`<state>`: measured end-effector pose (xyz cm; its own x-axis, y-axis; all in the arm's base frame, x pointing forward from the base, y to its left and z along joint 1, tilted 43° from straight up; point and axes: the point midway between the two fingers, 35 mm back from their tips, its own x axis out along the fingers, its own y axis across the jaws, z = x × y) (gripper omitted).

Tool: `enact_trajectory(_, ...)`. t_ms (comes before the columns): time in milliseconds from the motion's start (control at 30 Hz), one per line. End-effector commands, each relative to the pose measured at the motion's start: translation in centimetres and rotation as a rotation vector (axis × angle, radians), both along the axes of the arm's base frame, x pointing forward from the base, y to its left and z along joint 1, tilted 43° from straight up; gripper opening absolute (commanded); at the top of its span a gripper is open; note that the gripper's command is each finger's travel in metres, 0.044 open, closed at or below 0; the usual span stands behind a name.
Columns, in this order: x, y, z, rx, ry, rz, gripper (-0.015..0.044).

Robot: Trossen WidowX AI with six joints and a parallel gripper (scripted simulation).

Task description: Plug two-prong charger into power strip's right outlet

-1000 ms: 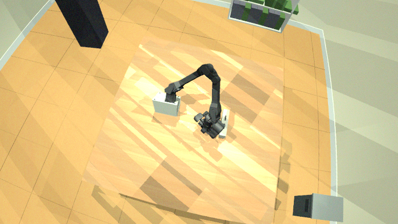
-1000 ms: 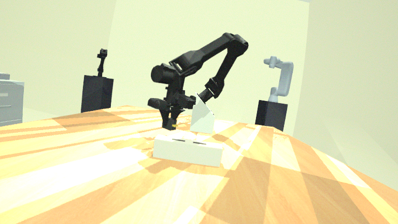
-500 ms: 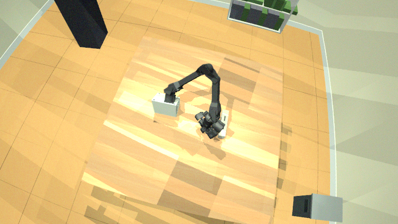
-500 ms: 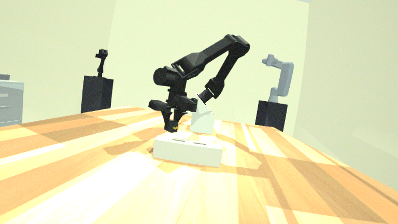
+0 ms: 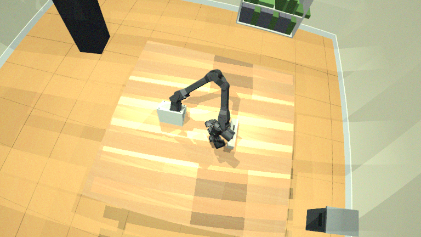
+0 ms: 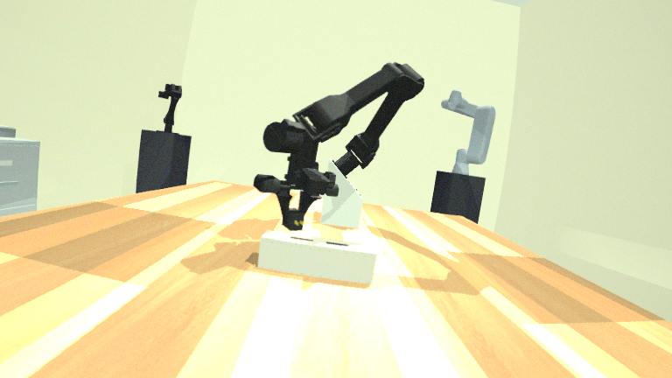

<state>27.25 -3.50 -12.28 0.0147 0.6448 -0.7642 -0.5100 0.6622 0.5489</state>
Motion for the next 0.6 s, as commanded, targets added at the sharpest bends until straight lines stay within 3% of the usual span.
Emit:
enact_trajectory(0,0.2,0.4,0.1,0.007,0.032,-0.043,0.0000)
enact_trajectory(567,0.4,2.1,0.2,0.024,0.171,-0.194,0.0000)
